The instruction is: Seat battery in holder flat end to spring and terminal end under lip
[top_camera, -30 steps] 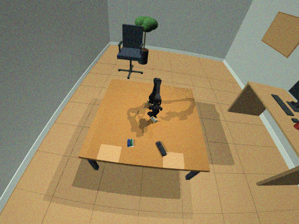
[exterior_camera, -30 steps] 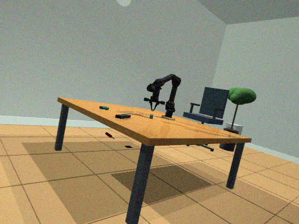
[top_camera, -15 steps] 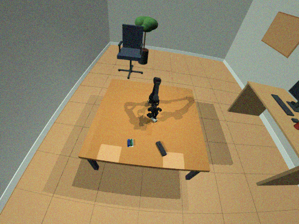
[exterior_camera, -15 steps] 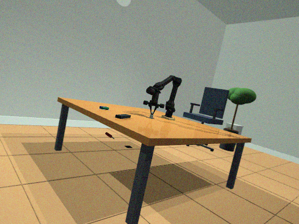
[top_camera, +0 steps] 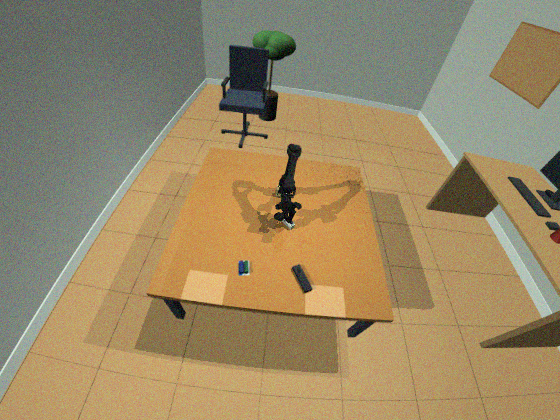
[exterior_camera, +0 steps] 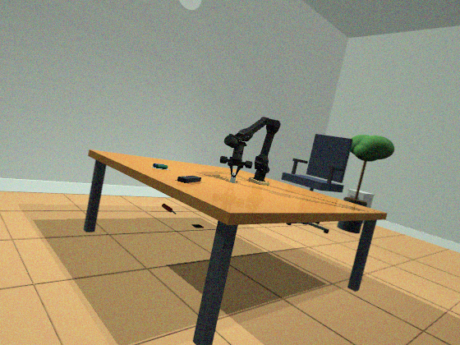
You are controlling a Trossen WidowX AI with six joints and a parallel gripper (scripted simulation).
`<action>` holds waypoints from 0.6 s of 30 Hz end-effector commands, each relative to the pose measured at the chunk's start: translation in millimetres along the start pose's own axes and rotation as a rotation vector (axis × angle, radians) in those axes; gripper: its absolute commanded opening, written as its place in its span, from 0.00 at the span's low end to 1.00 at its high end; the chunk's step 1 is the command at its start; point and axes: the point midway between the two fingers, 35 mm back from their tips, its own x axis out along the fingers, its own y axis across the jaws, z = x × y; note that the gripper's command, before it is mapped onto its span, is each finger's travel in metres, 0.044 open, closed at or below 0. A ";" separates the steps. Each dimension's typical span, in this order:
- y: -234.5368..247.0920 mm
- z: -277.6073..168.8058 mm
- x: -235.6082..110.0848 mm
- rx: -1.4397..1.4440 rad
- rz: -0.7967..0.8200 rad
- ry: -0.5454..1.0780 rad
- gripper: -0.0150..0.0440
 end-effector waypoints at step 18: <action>-0.6 10.0 6.4 -0.013 -0.007 0.168 0.36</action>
